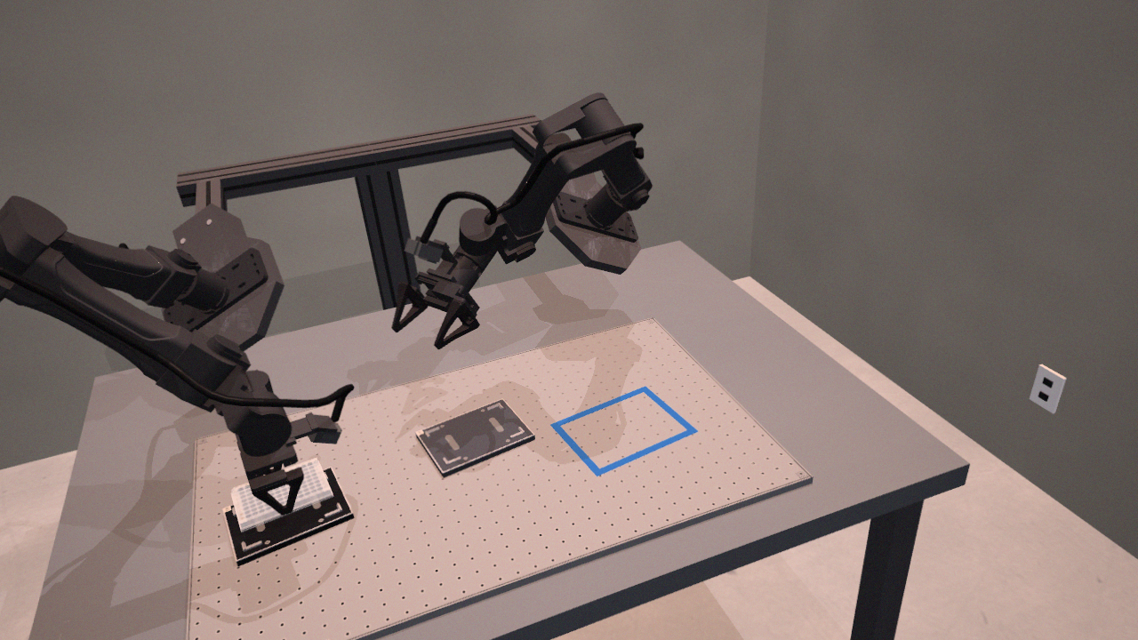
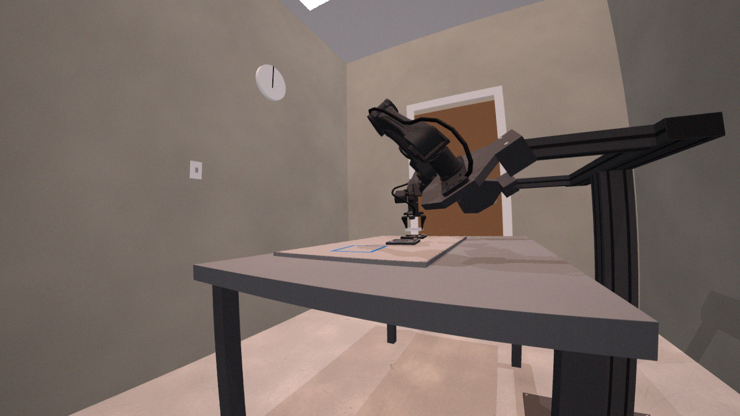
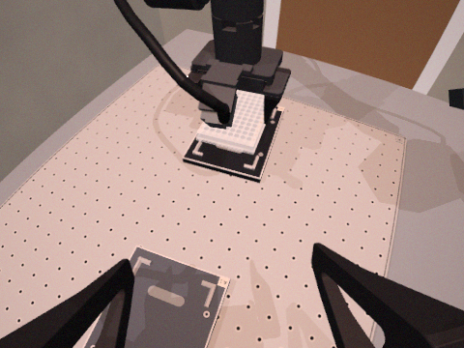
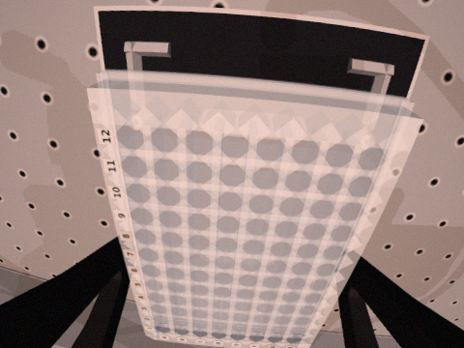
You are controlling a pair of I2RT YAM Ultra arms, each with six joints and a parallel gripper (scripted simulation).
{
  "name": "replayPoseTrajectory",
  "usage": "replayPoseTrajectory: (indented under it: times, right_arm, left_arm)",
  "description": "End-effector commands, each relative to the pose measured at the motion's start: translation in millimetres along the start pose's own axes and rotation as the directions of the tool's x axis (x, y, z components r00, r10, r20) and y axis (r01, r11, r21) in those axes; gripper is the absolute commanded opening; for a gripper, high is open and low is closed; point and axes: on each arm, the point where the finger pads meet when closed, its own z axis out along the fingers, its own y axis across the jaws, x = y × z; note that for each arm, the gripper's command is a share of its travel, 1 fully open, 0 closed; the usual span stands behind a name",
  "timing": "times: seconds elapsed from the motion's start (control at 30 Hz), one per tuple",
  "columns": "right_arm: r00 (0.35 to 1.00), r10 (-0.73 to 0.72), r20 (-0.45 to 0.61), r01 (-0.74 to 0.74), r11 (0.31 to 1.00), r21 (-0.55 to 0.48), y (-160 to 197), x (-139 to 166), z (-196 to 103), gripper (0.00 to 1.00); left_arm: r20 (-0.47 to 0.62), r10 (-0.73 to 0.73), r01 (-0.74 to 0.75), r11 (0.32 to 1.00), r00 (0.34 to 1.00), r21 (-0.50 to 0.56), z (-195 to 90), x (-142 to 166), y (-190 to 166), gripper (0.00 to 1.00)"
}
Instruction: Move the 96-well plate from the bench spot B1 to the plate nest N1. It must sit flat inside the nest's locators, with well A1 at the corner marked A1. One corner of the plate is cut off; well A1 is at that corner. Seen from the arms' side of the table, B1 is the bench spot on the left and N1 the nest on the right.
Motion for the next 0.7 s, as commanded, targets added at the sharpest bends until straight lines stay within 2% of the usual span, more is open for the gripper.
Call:
replayPoseTrajectory:
  times: [0.0, 0.23, 0.37, 0.67]
  right_arm:
    - [1.000, -0.020, 0.010, 0.020, 1.000, 0.002, 3.7, -6.4, 0.5, 0.81]
    - [1.000, -0.020, 0.010, 0.020, 1.000, 0.002, 3.7, -6.4, 0.5, 0.81]
    - [1.000, 0.003, 0.016, -0.003, 0.999, 0.033, -9.2, -0.9, -3.3, 0.81]
    - [1.000, -0.021, 0.023, 0.020, 0.999, 0.028, -2.9, -7.1, 9.6, 0.81]
  left_arm:
    - [0.053, -0.006, 0.005, 1.000, 0.999, 0.009, 3.2, -16.5, -5.3, 1.00]
    - [0.053, -0.006, 0.005, 1.000, 0.999, 0.009, 3.2, -16.5, -5.3, 1.00]
    - [0.053, -0.006, 0.005, 1.000, 0.999, 0.009, 3.2, -16.5, -5.3, 1.00]
    - [0.053, -0.006, 0.005, 1.000, 0.999, 0.009, 3.2, -16.5, -5.3, 1.00]
